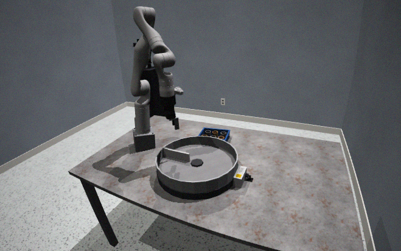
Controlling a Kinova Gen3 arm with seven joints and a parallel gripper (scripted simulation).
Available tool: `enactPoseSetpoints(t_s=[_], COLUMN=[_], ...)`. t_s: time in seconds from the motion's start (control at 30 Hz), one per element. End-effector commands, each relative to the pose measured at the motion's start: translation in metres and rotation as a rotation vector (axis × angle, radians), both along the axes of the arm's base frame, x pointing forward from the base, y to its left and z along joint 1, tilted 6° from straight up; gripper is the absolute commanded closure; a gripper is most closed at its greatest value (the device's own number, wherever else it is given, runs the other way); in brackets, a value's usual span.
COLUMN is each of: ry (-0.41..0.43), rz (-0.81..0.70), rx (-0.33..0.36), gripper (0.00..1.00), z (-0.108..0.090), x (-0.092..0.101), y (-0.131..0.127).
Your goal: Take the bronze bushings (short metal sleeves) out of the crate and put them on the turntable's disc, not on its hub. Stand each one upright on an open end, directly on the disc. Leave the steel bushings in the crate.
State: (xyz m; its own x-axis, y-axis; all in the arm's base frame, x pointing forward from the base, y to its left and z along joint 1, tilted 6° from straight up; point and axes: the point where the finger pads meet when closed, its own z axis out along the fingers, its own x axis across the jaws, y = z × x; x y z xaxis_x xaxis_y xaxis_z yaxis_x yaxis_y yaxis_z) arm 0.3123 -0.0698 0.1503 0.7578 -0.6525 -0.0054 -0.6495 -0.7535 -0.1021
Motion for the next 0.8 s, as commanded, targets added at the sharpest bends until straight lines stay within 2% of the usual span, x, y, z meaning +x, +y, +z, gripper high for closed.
enactPoseSetpoints(t_s=[0.0,0.5,0.53,0.77], ry=[-0.004,-0.004,-0.004,-0.004], rz=[0.007,0.009,0.009,0.009], rx=[0.000,0.000,0.000,0.000], gripper=[0.00,0.00,0.65,0.65], z=[0.0010,0.0011,0.0011,0.0011], x=[0.0004,0.0004,0.0004,0.0004], y=[0.0015,0.0021,0.0021,0.0021])
